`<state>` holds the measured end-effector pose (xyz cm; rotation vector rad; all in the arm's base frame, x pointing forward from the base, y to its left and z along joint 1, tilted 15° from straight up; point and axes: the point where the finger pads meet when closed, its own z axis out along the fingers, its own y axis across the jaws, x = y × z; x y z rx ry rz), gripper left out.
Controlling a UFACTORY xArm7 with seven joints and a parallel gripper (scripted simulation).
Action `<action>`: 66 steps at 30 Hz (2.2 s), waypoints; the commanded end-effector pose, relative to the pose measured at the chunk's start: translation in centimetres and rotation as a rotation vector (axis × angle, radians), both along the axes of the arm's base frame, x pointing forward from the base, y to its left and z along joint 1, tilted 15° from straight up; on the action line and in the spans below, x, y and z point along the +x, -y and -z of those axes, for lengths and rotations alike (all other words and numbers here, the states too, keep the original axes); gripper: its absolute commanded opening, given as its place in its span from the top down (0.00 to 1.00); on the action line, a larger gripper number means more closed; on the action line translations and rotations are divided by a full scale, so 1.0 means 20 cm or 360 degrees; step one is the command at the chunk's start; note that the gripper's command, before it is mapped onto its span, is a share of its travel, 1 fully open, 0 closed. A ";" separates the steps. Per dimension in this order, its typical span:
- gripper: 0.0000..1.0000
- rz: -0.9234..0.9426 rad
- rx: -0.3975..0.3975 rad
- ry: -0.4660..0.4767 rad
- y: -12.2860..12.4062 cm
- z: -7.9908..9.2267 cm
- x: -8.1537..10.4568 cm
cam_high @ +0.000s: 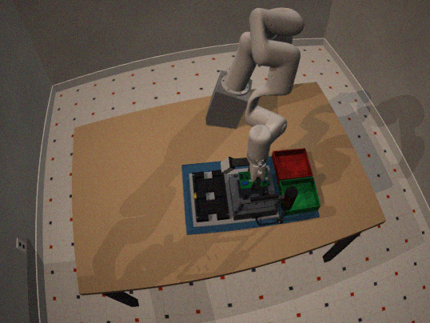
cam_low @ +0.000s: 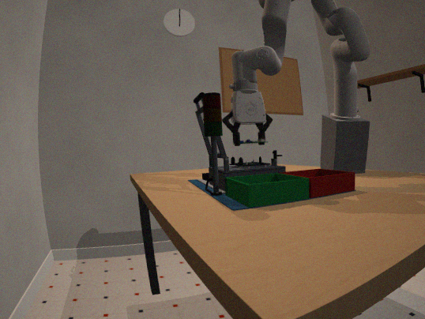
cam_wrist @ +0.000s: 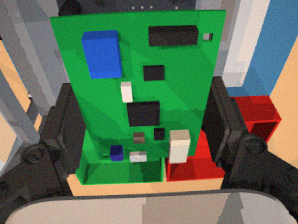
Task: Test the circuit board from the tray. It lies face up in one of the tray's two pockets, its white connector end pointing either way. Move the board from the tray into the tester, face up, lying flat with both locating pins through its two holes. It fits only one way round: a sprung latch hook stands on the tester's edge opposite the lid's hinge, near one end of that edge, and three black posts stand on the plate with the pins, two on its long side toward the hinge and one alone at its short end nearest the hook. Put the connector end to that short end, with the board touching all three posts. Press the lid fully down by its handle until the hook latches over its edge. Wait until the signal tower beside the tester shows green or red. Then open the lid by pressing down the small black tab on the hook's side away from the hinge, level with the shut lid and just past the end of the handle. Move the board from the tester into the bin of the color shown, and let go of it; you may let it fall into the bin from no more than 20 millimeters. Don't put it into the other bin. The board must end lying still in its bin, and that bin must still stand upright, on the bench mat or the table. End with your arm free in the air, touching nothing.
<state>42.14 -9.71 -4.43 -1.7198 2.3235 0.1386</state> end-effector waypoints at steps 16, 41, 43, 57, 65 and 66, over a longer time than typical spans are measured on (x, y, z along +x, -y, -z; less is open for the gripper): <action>0.21 0.0002 -0.0003 0.0005 0.00 -0.01 0.01; 0.21 0.0002 -0.0003 0.0005 0.00 0.02 0.01; 0.21 0.0002 -0.0003 0.0005 -0.01 0.04 0.02; 0.21 0.0002 -0.0003 0.0005 -0.03 0.14 0.03; 0.21 0.0002 -0.0003 0.0005 -0.05 0.20 0.04; 0.21 0.0002 -0.0003 0.0005 -0.05 0.20 0.04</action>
